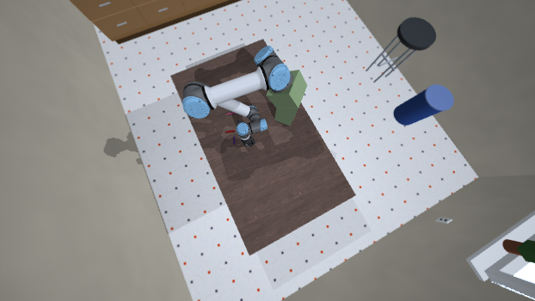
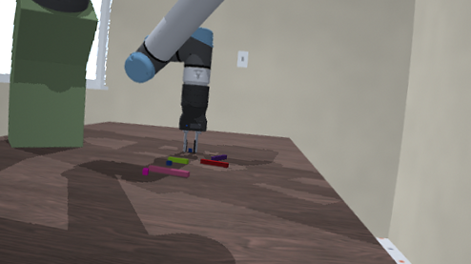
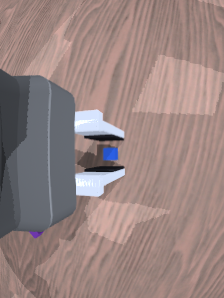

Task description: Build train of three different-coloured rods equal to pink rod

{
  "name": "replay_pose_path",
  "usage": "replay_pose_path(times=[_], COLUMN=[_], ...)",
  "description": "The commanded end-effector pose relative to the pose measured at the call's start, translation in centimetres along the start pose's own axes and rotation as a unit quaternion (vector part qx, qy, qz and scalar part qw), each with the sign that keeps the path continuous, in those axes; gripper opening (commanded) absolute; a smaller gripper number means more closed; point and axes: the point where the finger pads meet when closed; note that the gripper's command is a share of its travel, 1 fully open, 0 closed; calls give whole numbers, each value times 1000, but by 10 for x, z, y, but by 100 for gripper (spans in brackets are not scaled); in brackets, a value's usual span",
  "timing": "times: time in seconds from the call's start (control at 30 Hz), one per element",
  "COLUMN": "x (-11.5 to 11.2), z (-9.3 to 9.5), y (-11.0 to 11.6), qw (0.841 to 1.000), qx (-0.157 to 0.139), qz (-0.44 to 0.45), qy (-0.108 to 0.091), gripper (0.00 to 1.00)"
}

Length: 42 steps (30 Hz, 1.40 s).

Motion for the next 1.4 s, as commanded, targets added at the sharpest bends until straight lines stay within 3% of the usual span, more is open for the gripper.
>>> replay_pose_path(times=[0.0, 1.13, 1.17, 1.37], x=[0, 0, 0, 0], z=[0, 0, 0, 0], y=[0, 0, 0, 0], qw=[1000, 1000, 1000, 1000], qx=[0, 0, 0, 0], qz=[0, 0, 0, 0], qy=[1, 1, 1, 1], gripper=[54, 54, 24, 24])
Point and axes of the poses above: the point where the finger pads meet when closed, its own z axis out along the fingers, its own x axis across the jaws, y = z × x, and after that the axes turned 5 degrees about -z, right-handed
